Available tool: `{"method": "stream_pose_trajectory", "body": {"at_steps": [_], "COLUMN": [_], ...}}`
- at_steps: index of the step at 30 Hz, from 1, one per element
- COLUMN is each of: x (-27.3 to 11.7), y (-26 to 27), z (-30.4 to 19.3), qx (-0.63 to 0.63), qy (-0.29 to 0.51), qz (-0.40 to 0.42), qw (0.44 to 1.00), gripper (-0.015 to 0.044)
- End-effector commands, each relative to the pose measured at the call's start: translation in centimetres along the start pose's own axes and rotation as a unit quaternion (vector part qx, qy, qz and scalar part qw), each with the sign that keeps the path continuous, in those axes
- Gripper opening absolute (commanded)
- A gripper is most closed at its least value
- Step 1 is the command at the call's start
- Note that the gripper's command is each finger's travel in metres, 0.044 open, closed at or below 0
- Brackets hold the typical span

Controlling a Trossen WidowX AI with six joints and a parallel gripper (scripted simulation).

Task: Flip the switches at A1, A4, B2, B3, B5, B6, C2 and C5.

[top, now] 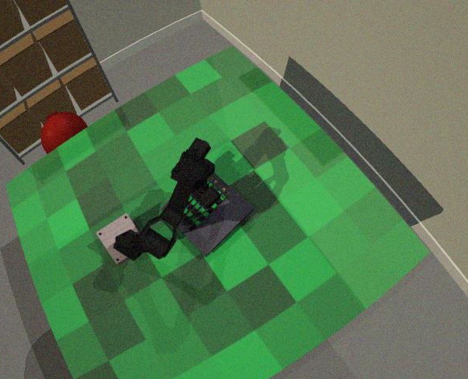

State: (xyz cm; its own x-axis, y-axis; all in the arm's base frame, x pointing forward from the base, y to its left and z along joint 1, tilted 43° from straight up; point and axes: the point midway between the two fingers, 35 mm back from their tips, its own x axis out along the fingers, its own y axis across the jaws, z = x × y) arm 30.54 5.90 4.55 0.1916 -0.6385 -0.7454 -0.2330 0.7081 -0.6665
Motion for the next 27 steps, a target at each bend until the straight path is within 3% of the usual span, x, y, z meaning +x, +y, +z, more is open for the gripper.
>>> {"method": "stream_pose_trajectory", "body": {"at_steps": [1, 27], "x": [0.11, 0.46], "y": [-0.07, -0.08], "z": [0.02, 0.03], "qx": [-0.001, -0.001], "qy": [0.000, 0.000], "qz": [-0.003, -0.003], "qw": [1.000, 1.000], "gripper": [0.0000, 0.0000]}}
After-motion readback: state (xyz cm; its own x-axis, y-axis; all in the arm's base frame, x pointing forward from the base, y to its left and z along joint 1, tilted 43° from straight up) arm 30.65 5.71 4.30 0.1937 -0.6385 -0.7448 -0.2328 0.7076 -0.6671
